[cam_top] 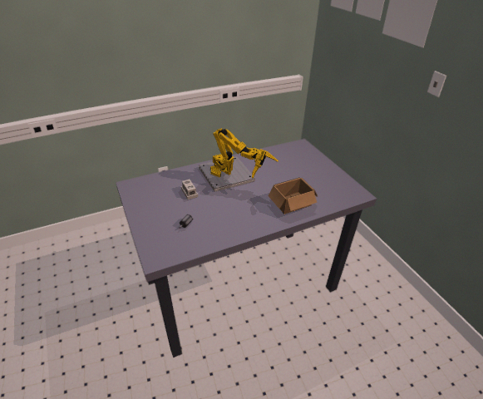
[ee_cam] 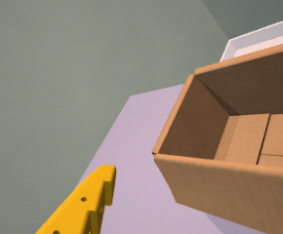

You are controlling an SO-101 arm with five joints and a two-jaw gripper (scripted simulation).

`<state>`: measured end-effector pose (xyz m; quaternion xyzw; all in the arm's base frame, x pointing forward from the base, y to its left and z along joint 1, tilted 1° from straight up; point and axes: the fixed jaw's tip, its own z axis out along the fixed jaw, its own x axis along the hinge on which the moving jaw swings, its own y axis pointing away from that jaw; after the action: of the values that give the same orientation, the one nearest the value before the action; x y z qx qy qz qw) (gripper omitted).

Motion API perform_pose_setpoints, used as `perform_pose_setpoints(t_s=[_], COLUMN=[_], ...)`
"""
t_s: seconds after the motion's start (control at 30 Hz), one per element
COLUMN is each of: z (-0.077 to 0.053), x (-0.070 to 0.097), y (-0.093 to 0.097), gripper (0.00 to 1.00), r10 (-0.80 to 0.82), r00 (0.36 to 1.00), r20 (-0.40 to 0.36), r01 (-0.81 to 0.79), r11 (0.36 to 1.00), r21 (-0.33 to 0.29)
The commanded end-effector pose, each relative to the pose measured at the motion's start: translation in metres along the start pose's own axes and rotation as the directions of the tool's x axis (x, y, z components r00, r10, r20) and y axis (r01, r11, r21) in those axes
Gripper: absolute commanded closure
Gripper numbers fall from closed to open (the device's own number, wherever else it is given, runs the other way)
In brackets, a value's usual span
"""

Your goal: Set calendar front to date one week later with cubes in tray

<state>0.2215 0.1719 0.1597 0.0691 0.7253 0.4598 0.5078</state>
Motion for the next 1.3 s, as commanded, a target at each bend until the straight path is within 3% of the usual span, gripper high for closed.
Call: perform_pose_setpoints(t_s=[0.0, 0.8, 1.27], z=[0.000, 0.000, 0.000], x=[-0.001, -0.001, -0.007], y=[0.001, 0.000, -0.010], gripper=[0.00, 0.00, 0.02], r10=[0.001, -0.005, -0.080], r00=[1.000, 1.000, 0.997], r20=[0.002, 0.003, 0.010], r01=[-0.001, 0.005, 0.080], r11=[1.000, 1.000, 0.995], r21=[-0.003, 0.001, 0.053])
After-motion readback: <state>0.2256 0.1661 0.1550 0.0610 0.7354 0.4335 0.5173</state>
